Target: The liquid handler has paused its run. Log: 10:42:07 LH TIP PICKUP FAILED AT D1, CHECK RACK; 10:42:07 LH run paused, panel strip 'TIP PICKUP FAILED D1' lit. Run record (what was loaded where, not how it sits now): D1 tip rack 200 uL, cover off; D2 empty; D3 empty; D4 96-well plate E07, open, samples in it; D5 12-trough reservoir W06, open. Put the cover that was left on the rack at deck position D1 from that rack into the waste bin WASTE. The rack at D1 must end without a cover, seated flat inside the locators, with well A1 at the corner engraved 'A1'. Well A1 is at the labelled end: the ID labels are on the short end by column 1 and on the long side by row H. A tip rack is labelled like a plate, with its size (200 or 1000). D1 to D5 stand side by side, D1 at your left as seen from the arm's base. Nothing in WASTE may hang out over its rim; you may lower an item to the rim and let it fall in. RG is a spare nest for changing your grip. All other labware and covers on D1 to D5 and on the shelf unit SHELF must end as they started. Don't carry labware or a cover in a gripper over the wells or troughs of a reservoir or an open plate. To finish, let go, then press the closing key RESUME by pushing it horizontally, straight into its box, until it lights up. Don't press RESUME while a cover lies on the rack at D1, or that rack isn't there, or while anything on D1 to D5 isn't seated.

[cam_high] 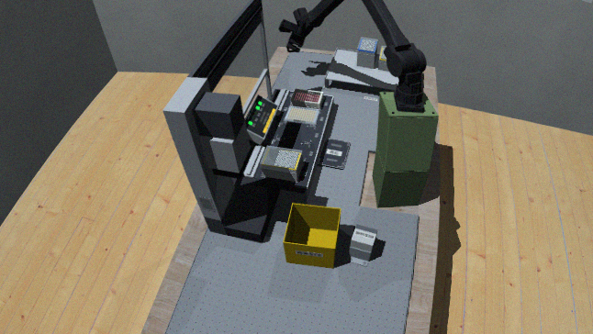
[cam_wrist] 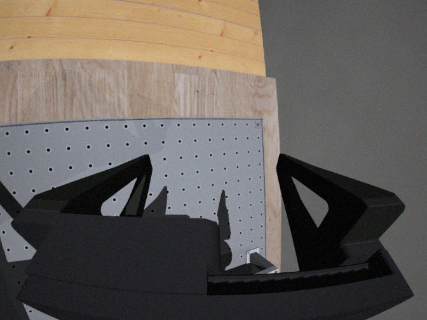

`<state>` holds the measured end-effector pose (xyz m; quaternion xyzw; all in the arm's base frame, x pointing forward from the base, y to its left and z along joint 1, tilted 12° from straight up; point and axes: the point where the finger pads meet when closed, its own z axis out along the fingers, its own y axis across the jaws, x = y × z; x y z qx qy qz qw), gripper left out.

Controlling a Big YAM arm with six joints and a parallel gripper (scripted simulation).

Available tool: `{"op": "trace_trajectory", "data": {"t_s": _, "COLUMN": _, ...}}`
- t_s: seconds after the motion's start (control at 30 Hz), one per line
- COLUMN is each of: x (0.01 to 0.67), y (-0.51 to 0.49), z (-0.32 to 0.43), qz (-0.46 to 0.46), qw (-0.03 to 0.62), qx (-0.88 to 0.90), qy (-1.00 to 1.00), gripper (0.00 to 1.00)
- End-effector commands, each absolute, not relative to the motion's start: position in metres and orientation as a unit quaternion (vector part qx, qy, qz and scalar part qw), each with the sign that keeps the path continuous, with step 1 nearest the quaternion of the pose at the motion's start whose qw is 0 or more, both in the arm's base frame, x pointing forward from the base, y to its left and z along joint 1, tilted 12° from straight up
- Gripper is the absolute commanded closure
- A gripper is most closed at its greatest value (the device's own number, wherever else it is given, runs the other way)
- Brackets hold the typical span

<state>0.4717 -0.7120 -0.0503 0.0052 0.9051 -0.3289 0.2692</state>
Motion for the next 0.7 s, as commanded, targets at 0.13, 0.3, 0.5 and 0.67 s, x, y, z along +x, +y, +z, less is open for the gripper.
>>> {"op": "trace_trajectory", "data": {"t_s": 0.13, "x": 0.477, "y": -0.717, "z": -0.031, "qz": -0.34, "qw": 0.277, "qx": 0.004, "qy": 0.899, "gripper": 0.0}}
{"op": "trace_trajectory", "data": {"t_s": 0.3, "x": 0.477, "y": -0.717, "z": -0.031, "qz": -0.34, "qw": 0.277, "qx": 0.004, "qy": 0.899, "gripper": 0.0}}
{"op": "trace_trajectory", "data": {"t_s": 0.5, "x": 0.477, "y": -0.717, "z": -0.031, "qz": -0.34, "qw": 0.277, "qx": 0.004, "qy": 0.899, "gripper": 0.0}}
{"op": "trace_trajectory", "data": {"t_s": 0.67, "x": 0.478, "y": -0.693, "z": -0.013, "qz": -0.318, "qw": 0.256, "qx": 0.01, "qy": 0.913, "gripper": 0.0}}
